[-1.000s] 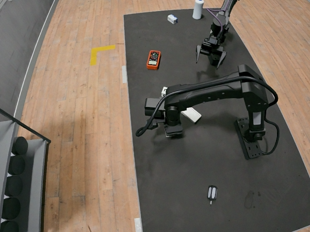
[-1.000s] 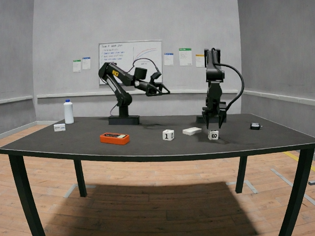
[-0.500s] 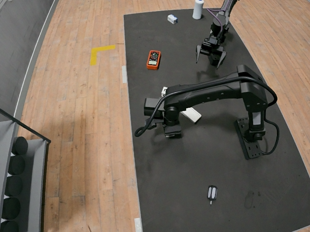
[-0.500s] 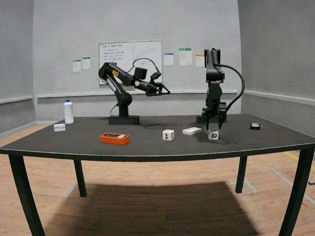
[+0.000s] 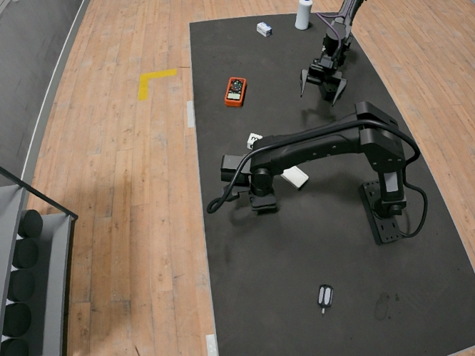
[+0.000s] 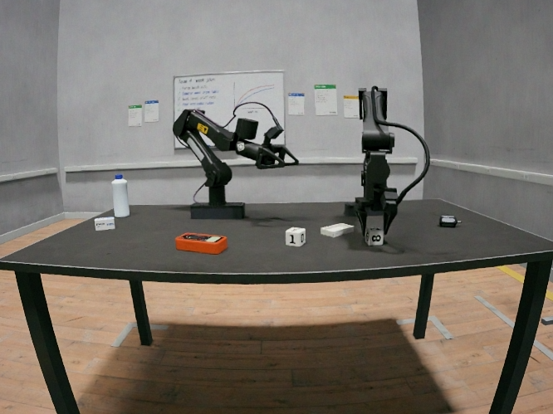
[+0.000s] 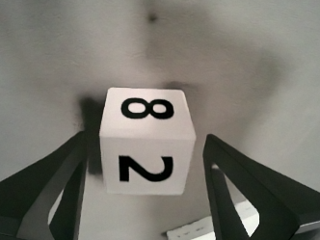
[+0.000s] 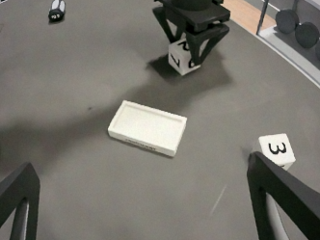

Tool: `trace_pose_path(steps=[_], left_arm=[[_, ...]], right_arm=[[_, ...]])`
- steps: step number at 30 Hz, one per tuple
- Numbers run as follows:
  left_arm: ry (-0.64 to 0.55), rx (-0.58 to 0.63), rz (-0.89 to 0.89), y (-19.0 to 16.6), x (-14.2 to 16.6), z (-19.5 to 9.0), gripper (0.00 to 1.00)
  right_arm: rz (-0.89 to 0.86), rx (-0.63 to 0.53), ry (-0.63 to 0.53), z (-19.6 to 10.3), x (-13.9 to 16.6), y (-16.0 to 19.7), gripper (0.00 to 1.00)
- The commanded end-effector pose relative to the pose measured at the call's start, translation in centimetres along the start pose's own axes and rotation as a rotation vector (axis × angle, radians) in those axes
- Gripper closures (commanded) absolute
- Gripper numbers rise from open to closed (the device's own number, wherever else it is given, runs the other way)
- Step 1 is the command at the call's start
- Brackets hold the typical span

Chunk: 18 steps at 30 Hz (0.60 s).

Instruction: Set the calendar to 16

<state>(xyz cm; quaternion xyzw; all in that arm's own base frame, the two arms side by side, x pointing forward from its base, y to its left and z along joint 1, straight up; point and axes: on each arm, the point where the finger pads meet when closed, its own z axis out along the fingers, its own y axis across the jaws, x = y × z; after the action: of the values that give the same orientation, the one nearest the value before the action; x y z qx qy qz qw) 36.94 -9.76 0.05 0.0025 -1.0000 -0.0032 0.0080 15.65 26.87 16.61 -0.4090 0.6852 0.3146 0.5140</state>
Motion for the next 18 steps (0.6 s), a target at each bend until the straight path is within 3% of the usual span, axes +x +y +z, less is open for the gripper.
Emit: trace_pose_path(steps=[1,4,5,9,18], left_arm=[[-0.033,0.011,-0.009,-0.06,-0.57,0.04,0.36],[-0.028,0.01,-0.009,-0.05,-0.52,0.67,0.36],[-0.034,0.011,-0.009,-0.07,-0.59,0.45,0.44],[-0.036,0.012,-0.009,-0.09,-0.68,0.39,0.44],[-0.043,0.014,-0.013,-0.07,-0.59,0.11,0.57]], right_arm=[[-0.004,0.005,-0.015,0.07,-0.5,-0.19,0.0],[-0.004,0.005,-0.015,0.07,-0.5,-0.19,0.0],[-0.004,0.005,-0.015,0.07,-0.5,-0.19,0.0],[-0.004,0.005,-0.015,0.07,-0.5,-0.19,0.0],[-0.004,0.005,-0.015,0.07,-0.5,-0.19,0.0]])
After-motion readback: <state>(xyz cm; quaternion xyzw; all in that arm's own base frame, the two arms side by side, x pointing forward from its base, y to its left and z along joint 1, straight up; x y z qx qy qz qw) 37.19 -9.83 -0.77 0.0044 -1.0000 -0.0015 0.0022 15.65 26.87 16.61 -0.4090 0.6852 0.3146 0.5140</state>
